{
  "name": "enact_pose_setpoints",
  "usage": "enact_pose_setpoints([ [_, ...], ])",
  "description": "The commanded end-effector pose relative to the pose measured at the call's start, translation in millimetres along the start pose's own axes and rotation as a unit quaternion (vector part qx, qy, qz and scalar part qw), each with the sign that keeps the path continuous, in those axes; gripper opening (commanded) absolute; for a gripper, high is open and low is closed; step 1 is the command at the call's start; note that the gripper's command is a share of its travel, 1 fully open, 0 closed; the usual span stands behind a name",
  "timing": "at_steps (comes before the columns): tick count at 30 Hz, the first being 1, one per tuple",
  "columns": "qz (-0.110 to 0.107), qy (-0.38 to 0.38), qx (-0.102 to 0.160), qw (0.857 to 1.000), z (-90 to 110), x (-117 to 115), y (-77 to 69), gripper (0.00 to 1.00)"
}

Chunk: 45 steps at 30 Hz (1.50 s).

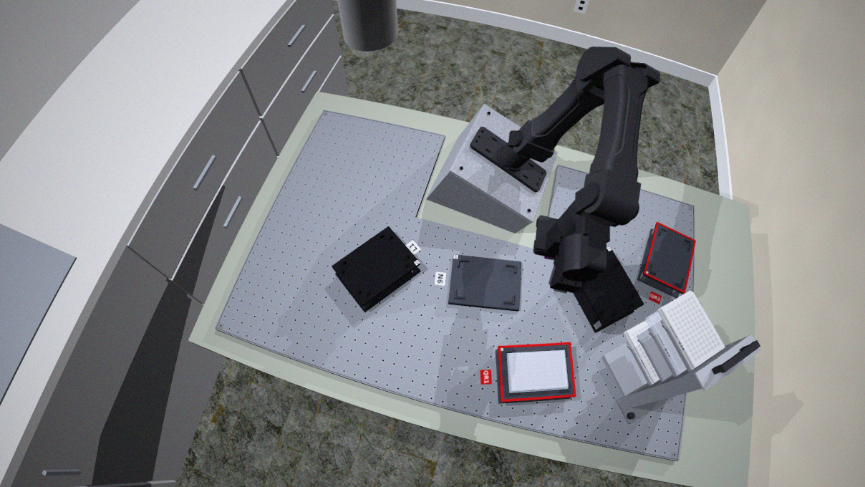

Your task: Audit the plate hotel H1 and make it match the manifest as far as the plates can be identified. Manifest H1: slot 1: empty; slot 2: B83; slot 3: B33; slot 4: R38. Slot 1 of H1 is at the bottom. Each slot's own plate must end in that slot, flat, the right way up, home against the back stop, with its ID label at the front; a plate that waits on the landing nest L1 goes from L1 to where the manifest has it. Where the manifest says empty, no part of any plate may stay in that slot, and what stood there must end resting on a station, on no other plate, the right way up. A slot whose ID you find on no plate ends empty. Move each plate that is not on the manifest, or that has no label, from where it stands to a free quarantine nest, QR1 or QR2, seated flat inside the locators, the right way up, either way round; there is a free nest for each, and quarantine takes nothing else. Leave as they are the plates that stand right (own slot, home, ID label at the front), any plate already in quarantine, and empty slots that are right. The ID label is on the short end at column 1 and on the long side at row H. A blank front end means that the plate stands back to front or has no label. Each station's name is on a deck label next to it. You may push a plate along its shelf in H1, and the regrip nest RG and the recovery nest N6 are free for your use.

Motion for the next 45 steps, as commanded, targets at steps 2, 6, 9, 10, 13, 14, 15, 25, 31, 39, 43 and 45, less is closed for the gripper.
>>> enact_pose_setpoints([
  [2, -0.004, -0.01, -0.01, 1.0, -9.0, -14.1, -9.6, 0.0],
  [6, -0.012, 0.002, -0.014, 1.0, -9.8, -28.0, -11.6, 0.0],
  [9, -0.012, 0.002, -0.014, 1.0, -10.3, -34.7, -12.6, 0.0],
  [10, -0.012, 0.002, -0.014, 1.0, -10.3, -34.7, -12.6, 0.0],
  [13, -0.02, 0.014, -0.02, 0.999, -9.9, -45.2, -14.2, 0.0],
  [14, -0.02, 0.014, -0.02, 0.999, -9.9, -48.6, -14.7, 0.0],
  [15, -0.02, 0.014, -0.02, 0.999, -9.9, -51.9, -15.2, 0.0],
  [25, -0.032, 0.035, -0.039, 0.998, -8.6, -87.3, -20.3, 0.0],
  [31, -0.037, 0.039, -0.036, 0.998, -4.2, -99.4, -22.2, 0.0],
  [39, -0.044, 0.051, -0.047, 0.997, 2.2, -124.0, -27.9, 0.0],
  [43, -0.043, 0.05, -0.049, 0.997, 3.9, -127.7, -36.1, 0.0],
  [45, -0.04, 0.049, -0.053, 0.997, 4.7, -128.0, -41.1, 0.0],
])
Point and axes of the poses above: the point where the finger pads meet when closed, its own y axis out along the fingers, its own x axis across the jaws, z = x × y, the point moved 3 cm from there along -y, back along the fingers, and after that the axes turned 12 degrees about -y, right-handed, at the moved point
